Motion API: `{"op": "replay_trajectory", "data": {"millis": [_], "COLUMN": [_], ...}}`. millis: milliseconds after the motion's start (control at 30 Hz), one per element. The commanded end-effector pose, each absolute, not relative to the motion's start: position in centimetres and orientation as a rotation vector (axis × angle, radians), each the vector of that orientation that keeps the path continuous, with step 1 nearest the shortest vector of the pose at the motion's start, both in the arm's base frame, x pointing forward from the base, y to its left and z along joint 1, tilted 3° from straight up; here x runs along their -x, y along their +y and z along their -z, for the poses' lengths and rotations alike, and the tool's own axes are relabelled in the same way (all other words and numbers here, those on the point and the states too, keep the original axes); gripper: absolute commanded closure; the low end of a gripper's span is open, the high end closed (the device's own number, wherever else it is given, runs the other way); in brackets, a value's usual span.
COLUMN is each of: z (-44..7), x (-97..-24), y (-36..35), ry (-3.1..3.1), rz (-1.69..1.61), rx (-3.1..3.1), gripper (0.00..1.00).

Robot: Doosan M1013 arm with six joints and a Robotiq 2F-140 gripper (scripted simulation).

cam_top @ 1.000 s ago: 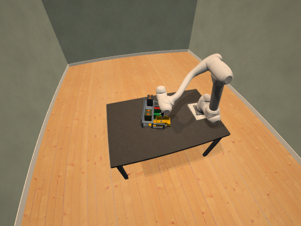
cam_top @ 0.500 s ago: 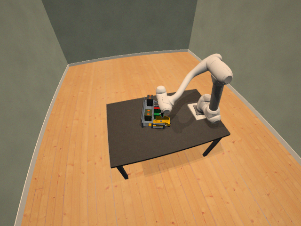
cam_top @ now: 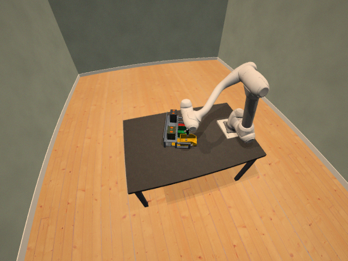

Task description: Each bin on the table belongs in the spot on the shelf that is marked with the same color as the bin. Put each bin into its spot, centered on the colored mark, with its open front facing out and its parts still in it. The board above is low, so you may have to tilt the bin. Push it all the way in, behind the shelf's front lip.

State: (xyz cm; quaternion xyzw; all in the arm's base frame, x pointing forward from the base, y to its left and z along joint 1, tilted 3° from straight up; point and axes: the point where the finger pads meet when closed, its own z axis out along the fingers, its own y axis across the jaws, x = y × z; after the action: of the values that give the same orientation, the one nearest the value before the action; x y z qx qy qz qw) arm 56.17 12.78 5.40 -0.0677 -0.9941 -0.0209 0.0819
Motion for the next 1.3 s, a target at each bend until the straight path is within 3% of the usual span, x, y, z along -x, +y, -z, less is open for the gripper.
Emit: {"op": "replay_trajectory", "data": {"millis": [0,1267], "z": [-5.4,-5.2], "x": [-56.2,-57.6], "y": [12.8,12.6], "ry": [-2.970,-2.986], "rz": [0.063,0.061], "rx": [0.202,0.204], "gripper": [0.90,0.90]}}
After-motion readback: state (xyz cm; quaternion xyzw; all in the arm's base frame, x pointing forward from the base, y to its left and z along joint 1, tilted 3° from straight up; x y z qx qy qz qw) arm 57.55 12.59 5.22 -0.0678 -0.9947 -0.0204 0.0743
